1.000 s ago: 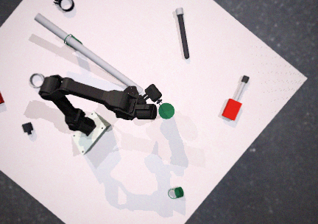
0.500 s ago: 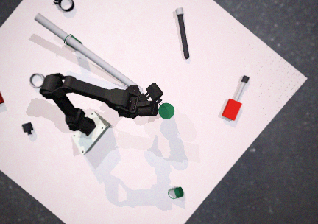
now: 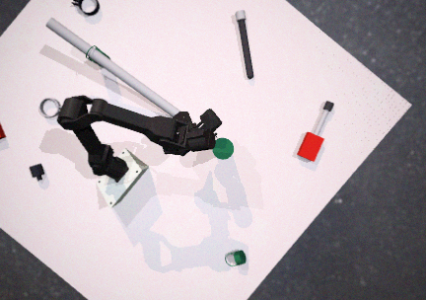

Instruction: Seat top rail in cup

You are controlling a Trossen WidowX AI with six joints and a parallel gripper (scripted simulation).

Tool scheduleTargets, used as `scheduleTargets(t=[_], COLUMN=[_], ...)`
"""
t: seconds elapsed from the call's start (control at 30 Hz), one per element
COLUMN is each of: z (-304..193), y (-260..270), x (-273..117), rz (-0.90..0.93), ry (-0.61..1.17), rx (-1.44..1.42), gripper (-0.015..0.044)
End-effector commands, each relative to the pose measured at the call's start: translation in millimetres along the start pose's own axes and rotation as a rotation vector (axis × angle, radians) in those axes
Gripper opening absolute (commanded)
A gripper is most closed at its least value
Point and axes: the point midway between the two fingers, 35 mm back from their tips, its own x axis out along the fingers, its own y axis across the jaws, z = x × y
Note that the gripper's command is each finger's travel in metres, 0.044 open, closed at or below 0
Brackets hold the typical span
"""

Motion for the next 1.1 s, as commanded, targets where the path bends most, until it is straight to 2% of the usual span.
scheduleTargets(t=[0.0, 0.53, 0.93, 1.03, 1.07], z=[0, 3, 3, 3, 3], y=[2, 3, 3, 3, 3], x=[6, 31, 31, 31, 31], rz=[0.0, -0.001, -0.001, -0.001, -0.001], ry=[-0.007, -0.011, -0.012, -0.012, -0.013], rx=[0.009, 0.009, 0.009, 0.009, 0.006], gripper=[0.044, 0.044, 0.0125, 0.0105, 0.0079])
